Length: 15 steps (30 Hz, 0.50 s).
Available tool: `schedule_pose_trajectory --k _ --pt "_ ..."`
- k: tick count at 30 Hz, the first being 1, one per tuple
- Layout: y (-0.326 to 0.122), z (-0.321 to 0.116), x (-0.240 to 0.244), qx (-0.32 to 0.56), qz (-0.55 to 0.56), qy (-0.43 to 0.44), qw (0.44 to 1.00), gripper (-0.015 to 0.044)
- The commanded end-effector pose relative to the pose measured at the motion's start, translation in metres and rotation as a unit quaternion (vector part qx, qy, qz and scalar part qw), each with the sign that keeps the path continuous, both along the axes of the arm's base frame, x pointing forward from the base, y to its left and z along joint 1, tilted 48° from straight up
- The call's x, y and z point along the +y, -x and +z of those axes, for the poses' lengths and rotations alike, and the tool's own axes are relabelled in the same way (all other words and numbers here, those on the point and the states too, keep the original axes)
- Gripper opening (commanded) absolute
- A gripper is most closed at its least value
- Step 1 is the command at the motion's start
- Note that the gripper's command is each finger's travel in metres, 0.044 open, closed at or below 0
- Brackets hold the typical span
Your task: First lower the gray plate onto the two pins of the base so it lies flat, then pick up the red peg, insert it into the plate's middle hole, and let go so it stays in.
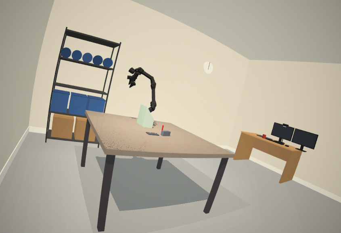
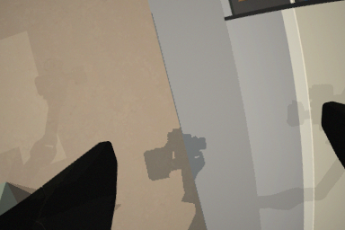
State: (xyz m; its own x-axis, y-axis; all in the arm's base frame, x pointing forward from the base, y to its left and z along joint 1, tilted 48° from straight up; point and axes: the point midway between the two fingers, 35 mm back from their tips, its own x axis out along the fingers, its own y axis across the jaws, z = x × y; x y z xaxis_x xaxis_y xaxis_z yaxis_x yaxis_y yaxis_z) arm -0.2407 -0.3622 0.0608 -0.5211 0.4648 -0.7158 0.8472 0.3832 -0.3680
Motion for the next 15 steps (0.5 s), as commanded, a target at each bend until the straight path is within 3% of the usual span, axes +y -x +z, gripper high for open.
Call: schedule_pose_trajectory --k 1,4,15 --pt "0.0 0.0 0.0 0.0 0.0 0.0 1.0 0.0426" --pt "-0.023 -0.002 -0.009 0.001 0.016 0.003 1.0 0.044" --pt "-0.194 -0.02 -0.04 -0.069 0.024 0.105 0.992 0.044"
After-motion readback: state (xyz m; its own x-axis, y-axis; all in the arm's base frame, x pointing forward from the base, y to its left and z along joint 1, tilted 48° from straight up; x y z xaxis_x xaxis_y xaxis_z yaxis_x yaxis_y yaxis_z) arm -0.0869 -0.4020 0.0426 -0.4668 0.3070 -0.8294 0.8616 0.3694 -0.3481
